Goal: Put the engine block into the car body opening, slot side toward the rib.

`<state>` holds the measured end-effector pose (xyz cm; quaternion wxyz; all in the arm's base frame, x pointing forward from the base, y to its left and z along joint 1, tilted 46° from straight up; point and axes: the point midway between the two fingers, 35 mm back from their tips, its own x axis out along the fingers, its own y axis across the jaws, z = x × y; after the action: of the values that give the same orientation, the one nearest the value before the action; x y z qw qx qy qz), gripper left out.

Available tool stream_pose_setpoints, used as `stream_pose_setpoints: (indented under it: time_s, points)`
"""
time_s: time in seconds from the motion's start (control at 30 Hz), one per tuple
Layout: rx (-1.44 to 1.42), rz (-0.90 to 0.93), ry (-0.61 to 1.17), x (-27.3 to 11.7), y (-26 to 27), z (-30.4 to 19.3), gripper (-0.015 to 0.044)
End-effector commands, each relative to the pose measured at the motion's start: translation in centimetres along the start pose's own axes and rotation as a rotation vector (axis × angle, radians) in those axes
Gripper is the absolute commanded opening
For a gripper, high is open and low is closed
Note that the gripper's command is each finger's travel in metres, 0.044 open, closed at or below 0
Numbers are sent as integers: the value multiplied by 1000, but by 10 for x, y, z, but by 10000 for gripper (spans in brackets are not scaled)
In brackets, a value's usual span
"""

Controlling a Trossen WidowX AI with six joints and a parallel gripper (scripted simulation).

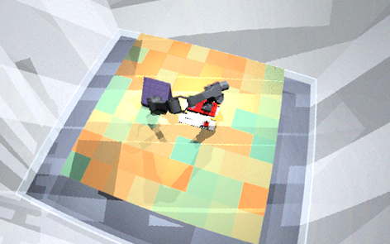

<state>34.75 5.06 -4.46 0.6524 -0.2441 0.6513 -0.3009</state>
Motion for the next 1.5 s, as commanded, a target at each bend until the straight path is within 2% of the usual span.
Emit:
stream_pose_setpoints:
  time_s: [0.0, 0.27, 0.63, 1.47]
  points:
    - [-9, 4, 2, 0, 1, 0, 159]
    - [-130, 4, 2, 1, 1, -1, 159]
    - [32, 4, 2, 4, 1, 0, 159]
    - [-26, 4, 2, 11, 1, -1, 159]
